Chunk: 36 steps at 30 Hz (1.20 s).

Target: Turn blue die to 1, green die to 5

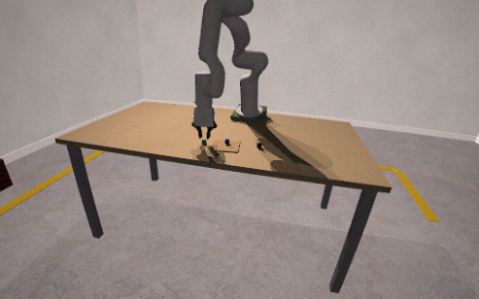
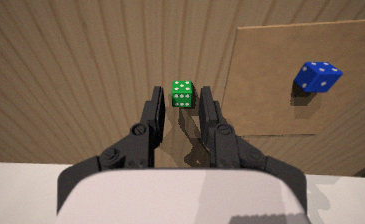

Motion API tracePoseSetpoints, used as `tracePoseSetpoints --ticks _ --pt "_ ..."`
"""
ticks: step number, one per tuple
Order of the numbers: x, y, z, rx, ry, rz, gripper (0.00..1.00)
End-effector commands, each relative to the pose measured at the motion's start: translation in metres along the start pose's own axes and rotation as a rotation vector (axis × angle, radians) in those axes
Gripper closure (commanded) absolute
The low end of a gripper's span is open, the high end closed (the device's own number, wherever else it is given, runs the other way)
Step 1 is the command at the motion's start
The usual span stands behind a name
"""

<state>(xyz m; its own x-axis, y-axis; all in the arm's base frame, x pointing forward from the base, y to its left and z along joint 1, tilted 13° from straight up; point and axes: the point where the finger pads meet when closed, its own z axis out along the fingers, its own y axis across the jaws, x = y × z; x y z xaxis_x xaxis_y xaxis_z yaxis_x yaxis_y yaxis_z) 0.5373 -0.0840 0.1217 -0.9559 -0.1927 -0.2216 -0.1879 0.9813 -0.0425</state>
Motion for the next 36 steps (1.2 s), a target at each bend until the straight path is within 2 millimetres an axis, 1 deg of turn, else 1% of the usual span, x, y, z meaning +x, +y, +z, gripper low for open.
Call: tracePoseSetpoints --ticks 1,24,36 --pt "-0.001 0.000 -0.001 0.001 -0.002 0.000 0.64" --pt "-0.001 0.000 0.000 0.001 -0.002 0.000 0.64" --pt "-0.001 0.000 0.014 0.001 -0.002 0.000 0.64"
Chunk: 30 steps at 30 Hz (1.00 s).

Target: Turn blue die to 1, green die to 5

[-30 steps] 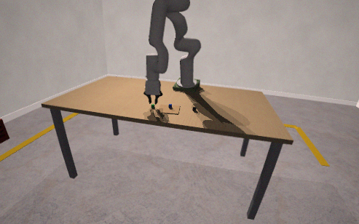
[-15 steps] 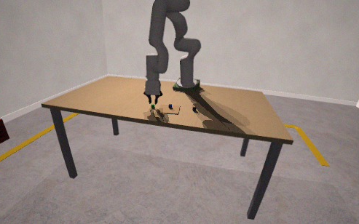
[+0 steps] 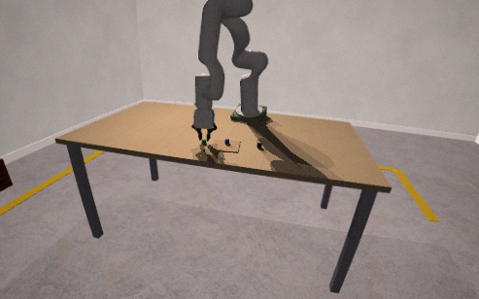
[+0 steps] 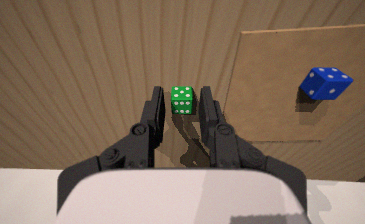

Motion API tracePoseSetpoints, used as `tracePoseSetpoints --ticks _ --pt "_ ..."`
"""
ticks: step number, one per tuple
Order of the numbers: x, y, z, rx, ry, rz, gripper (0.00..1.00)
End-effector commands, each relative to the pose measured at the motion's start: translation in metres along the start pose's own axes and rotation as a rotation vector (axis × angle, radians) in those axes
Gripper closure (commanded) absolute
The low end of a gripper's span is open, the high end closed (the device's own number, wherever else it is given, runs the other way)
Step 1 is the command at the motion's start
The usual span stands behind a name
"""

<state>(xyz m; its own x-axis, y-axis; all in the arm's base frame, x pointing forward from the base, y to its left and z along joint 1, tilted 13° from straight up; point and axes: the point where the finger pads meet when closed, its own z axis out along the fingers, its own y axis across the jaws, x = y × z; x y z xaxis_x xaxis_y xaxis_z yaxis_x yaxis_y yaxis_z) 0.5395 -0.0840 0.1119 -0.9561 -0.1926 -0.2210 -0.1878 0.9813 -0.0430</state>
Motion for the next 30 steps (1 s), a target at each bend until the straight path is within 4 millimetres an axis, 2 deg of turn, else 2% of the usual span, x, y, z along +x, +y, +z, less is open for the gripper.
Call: tracePoseSetpoints --ticks 1,12,30 --pt "-0.0009 -0.0003 0.0053 0.000 -0.002 0.000 0.64" --pt "-0.0009 -0.0003 0.0126 0.000 -0.002 0.000 0.64" --pt "-0.0009 -0.0003 0.0129 0.000 -0.002 0.000 0.64"
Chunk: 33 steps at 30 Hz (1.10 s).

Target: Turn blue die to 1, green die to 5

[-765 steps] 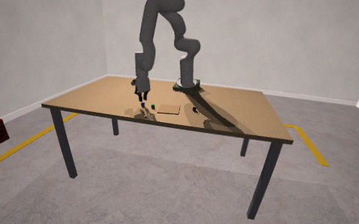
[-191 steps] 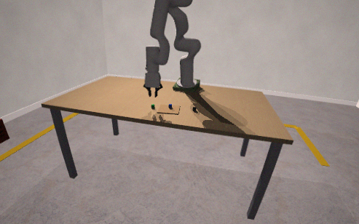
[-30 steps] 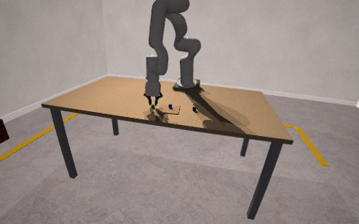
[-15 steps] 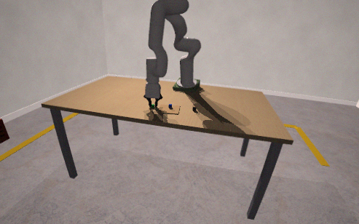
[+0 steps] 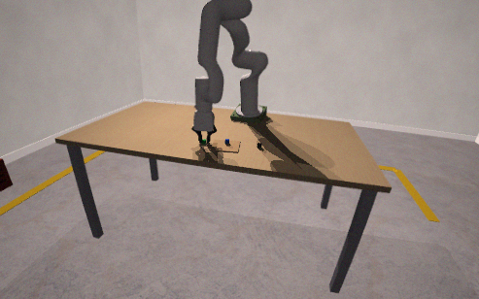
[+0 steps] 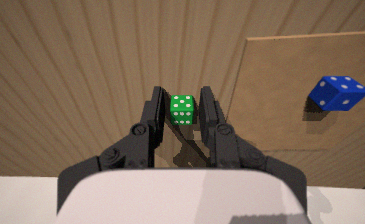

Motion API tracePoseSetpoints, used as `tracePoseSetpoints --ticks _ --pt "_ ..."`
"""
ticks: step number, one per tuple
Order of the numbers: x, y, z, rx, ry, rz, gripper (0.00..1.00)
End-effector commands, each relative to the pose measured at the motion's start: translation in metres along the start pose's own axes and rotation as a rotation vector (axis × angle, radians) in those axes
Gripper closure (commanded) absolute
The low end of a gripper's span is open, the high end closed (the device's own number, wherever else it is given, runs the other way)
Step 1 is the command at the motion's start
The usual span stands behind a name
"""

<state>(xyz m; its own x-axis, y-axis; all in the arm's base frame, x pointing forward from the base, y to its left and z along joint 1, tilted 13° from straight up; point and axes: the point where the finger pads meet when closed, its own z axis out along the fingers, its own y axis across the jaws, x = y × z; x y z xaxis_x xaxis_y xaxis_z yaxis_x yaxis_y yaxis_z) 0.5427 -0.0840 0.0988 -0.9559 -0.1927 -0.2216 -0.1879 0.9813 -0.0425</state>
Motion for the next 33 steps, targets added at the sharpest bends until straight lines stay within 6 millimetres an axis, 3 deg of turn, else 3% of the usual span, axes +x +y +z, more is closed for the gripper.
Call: tracePoseSetpoints --ticks 1,20,21,33 --pt "-0.0008 -0.0003 -0.0006 0.001 -0.002 0.000 0.64" --pt "-0.0008 -0.0003 -0.0006 0.001 -0.002 0.000 0.64" --pt "-0.0008 -0.0003 -0.0006 0.001 -0.002 0.000 0.85" --pt "-0.0008 -0.0003 -0.0006 0.001 -0.002 0.000 0.85"
